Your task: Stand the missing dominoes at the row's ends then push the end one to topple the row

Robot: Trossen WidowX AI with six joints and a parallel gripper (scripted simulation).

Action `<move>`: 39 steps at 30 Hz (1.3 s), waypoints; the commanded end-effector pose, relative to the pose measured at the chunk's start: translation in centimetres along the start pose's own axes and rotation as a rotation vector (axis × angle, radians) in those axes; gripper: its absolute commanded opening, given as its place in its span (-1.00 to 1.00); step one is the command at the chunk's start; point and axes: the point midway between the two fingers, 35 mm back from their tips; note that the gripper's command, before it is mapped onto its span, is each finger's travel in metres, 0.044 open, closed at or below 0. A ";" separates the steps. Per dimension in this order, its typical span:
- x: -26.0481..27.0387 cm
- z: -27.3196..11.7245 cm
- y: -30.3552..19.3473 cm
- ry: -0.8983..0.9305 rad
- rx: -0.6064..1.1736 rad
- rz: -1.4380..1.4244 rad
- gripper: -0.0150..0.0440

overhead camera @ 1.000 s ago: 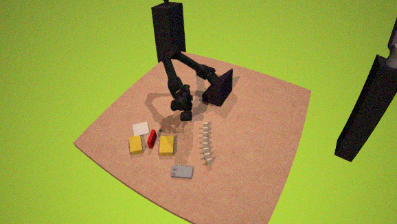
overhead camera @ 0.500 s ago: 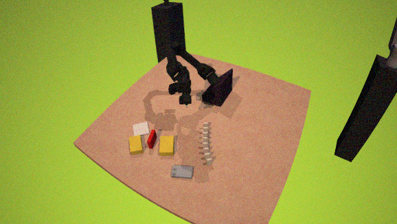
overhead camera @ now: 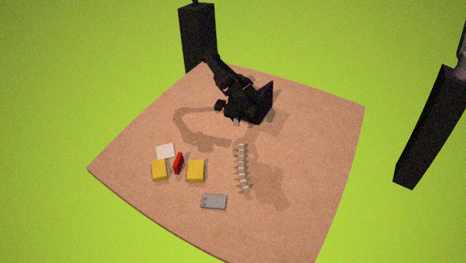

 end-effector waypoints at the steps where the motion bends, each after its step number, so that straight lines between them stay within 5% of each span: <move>1: 1.8 0.1 -0.7 0.000 0.003 -0.289 -0.13; 9: 1.9 0.5 -0.6 0.001 0.002 -0.289 -0.13; 31: 1.7 13.1 -0.7 -0.003 0.003 -0.288 -0.13; 39: 1.7 13.4 -0.8 -0.004 0.003 -0.288 -0.13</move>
Point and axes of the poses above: the point midway between the two fingers, 35 mm back from their tips, its own z axis out along the fingers, its own x axis across the jaws, y = z × x, and after that the axes turned 1 degree about z, right-handed
